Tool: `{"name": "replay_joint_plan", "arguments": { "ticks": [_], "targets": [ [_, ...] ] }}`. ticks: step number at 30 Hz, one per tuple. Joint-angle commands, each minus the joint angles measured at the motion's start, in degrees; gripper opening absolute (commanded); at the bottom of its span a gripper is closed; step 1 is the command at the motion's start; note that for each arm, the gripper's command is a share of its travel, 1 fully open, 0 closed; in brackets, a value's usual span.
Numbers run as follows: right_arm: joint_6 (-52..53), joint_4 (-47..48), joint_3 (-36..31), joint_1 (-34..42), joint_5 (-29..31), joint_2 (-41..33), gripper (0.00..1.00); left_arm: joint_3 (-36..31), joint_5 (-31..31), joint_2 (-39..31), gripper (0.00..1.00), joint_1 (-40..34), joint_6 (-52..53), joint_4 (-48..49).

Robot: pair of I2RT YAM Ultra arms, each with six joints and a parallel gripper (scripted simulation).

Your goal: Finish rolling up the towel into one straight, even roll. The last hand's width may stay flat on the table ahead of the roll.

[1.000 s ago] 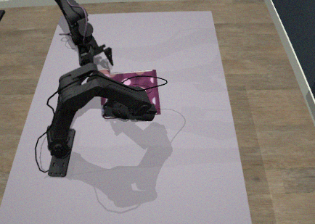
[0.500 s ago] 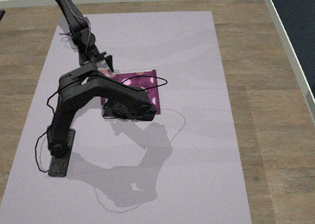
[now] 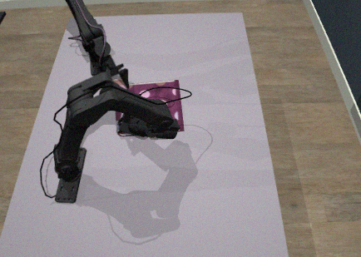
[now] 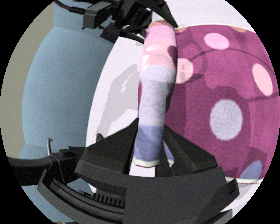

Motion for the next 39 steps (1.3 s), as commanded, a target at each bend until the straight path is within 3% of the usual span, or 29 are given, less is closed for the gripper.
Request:
{"name": "replay_joint_plan", "arguments": {
  "ticks": [1,7,23,33,39],
  "targets": [
    [-0.4,0.9,0.4,-0.7,0.9,1.3,0.22,0.1,-0.4,0.7,0.68,-0.4,-0.5,2.2],
    [-0.4,0.9,0.4,-0.7,0.9,1.3,0.22,0.1,-0.4,0.8,0.43,-0.4,-0.5,2.3],
    [-0.4,0.9,0.4,-0.7,0.9,1.3,0.22,0.1,-0.4,0.9,0.28,-0.4,-0.5,2.4],
    [-0.4,0.9,0.4,-0.7,0.9,1.3,0.22,0.1,-0.4,0.9,0.25,-0.4,-0.5,2.4],
    [-0.4,0.1,0.7,-0.7,0.9,0.8,0.47,0.1,-0.4,0.9,0.25,-0.4,-0.5,2.4]
  ]
}}
